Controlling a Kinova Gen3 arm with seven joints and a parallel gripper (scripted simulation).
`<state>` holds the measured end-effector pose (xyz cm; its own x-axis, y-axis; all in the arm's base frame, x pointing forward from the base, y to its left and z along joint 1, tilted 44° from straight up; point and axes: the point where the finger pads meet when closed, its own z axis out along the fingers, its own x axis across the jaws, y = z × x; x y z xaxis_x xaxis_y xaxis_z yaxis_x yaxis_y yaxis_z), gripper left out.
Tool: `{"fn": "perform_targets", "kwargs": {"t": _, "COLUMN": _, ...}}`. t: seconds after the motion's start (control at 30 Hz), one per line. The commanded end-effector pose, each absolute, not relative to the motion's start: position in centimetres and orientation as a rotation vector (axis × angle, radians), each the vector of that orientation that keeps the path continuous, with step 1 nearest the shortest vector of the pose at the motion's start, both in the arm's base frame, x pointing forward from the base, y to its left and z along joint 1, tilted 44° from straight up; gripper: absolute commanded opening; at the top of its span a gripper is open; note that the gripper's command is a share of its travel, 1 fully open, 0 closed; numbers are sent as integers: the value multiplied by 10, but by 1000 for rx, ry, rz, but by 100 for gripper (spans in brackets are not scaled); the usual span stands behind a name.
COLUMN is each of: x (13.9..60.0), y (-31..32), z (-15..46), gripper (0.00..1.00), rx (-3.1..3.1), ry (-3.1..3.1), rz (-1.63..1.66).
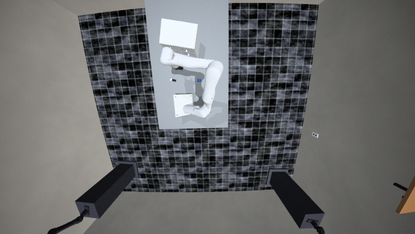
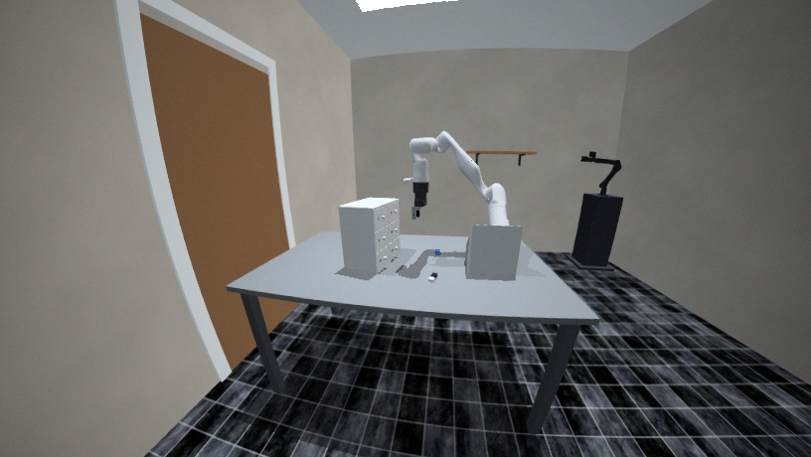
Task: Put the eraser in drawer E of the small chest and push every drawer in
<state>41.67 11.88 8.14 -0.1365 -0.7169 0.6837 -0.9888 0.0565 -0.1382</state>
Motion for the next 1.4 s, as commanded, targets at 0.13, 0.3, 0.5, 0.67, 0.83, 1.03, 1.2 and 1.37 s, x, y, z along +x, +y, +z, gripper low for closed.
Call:
{"fn": "perform_targets", "kwargs": {"t": 0.13, "x": 417, "y": 120, "z": 82, "gripper": 100, "rx": 1704, "ry": -1906, "rz": 832}}
{"fn": "perform_targets", "kwargs": {"t": 0.3, "x": 417, "y": 120, "z": 82, "gripper": 100, "rx": 1704, "ry": -1906, "rz": 832}}
{"fn": "perform_targets", "kwargs": {"t": 0.5, "x": 418, "y": 124, "z": 77, "gripper": 100, "rx": 1704, "ry": -1906, "rz": 832}}
{"fn": "perform_targets", "kwargs": {"t": 0.67, "x": 422, "y": 144, "z": 55, "gripper": 100, "rx": 1704, "ry": -1906, "rz": 832}}
{"fn": "perform_targets", "kwargs": {"t": 0.83, "x": 428, "y": 174, "z": 21, "gripper": 100, "rx": 1704, "ry": -1906, "rz": 832}}
{"fn": "perform_targets", "kwargs": {"t": 1.03, "x": 433, "y": 196, "z": -3, "gripper": 100, "rx": 1704, "ry": -1906, "rz": 832}}
{"fn": "perform_targets", "kwargs": {"t": 1.2, "x": 437, "y": 213, "z": -22, "gripper": 100, "rx": 1704, "ry": -1906, "rz": 832}}
{"fn": "perform_targets", "kwargs": {"t": 1.37, "x": 438, "y": 217, "z": -27, "gripper": 100, "rx": 1704, "ry": -1906, "rz": 832}}
